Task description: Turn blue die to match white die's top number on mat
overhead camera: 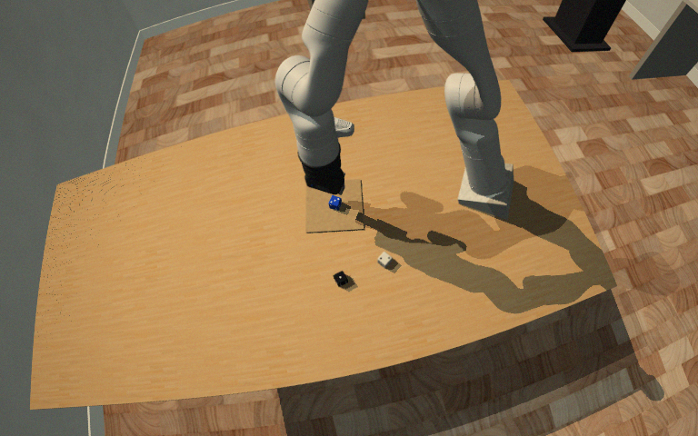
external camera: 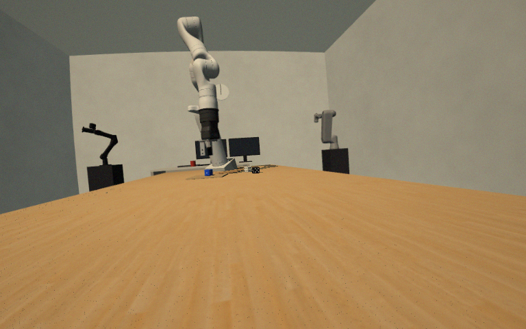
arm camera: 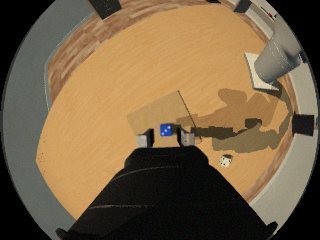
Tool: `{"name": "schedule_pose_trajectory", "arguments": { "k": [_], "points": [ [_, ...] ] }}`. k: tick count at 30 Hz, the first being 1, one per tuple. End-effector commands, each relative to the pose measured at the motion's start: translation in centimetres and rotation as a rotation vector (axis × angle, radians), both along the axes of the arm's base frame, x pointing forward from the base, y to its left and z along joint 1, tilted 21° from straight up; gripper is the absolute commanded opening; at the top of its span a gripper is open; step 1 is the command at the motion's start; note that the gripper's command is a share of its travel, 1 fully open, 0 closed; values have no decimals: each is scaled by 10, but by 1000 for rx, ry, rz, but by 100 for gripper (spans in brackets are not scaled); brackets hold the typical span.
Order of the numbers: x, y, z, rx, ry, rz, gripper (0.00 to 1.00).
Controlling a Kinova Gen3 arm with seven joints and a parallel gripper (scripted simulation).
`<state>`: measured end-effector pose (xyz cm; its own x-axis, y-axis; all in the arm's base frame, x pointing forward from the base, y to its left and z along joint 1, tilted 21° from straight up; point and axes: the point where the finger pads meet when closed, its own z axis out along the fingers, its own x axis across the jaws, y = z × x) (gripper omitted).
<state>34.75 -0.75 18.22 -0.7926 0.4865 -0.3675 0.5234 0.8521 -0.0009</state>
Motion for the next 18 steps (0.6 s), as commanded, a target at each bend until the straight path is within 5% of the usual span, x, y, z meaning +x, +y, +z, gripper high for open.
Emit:
{"name": "schedule_pose_trajectory", "arguments": {
  "k": [1,18],
  "points": [
    [0,1,-4,1,3,2,79],
    [8,-4,-25,1,3,2,79]
  ]
}}
